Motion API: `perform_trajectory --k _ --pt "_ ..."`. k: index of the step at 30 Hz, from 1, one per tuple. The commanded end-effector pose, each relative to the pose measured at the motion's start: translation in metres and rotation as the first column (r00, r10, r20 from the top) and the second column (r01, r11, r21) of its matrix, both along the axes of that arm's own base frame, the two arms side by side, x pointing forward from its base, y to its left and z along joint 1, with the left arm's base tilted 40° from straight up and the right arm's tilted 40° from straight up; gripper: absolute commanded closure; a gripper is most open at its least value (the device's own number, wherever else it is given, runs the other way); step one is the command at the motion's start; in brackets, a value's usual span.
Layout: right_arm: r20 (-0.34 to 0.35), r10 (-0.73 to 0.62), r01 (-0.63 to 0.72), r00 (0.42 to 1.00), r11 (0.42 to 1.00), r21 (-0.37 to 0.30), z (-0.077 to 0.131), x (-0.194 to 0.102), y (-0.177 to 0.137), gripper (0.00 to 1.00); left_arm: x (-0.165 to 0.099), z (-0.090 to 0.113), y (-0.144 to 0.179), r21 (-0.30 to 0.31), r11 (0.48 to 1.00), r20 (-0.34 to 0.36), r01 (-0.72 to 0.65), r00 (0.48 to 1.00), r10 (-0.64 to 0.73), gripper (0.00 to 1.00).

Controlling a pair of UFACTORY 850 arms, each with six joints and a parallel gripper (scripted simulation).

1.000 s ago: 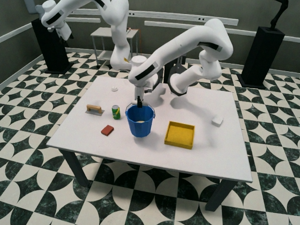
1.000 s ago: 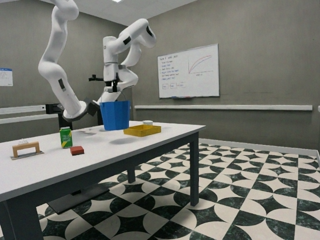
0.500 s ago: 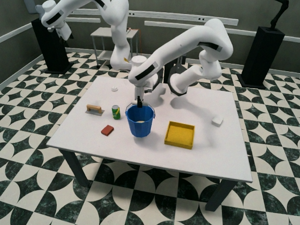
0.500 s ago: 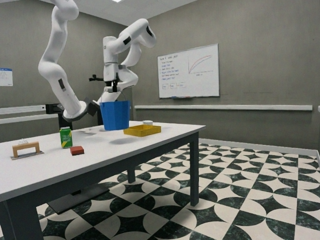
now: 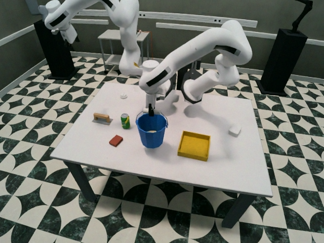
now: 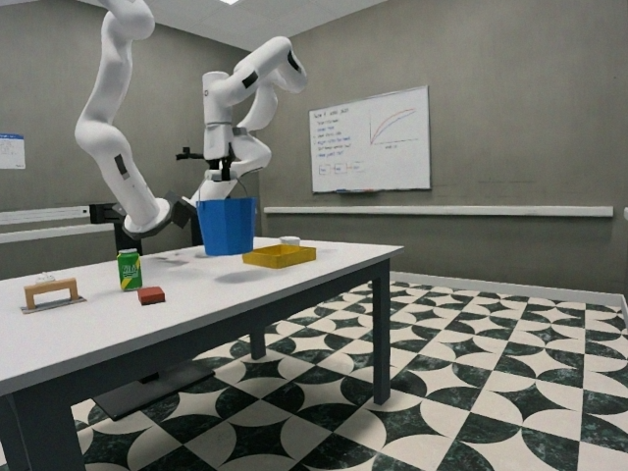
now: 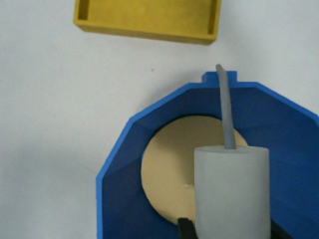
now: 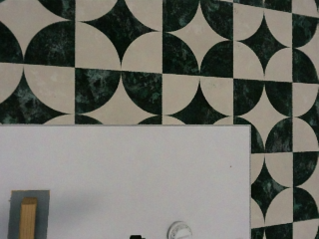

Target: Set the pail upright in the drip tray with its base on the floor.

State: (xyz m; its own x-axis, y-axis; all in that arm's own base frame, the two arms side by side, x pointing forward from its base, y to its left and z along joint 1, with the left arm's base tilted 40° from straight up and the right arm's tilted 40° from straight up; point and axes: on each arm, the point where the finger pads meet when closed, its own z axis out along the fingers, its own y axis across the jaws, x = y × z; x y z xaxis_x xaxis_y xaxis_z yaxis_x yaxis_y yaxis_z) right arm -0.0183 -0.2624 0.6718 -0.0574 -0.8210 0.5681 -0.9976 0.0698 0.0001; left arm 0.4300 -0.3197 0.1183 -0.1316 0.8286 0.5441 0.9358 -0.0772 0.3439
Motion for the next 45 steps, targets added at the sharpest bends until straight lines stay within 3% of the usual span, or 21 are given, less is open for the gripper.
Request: perform_trajectory --k 1,45 --pt "0.000 0.000 0.000 1.000 1.000 -0.002 0.001 0.000 0.000 0.00 0.000 0.002 0.001 -0.001 1.000 0.001 0.001 1.000 -0.001 1.00" --pt "0.000 0.000 0.000 1.000 1.000 -0.002 0.001 0.000 0.000 0.00 -0.018 0.030 0.051 -0.001 1.000 0.001 0.001 1.000 -0.001 1.00"
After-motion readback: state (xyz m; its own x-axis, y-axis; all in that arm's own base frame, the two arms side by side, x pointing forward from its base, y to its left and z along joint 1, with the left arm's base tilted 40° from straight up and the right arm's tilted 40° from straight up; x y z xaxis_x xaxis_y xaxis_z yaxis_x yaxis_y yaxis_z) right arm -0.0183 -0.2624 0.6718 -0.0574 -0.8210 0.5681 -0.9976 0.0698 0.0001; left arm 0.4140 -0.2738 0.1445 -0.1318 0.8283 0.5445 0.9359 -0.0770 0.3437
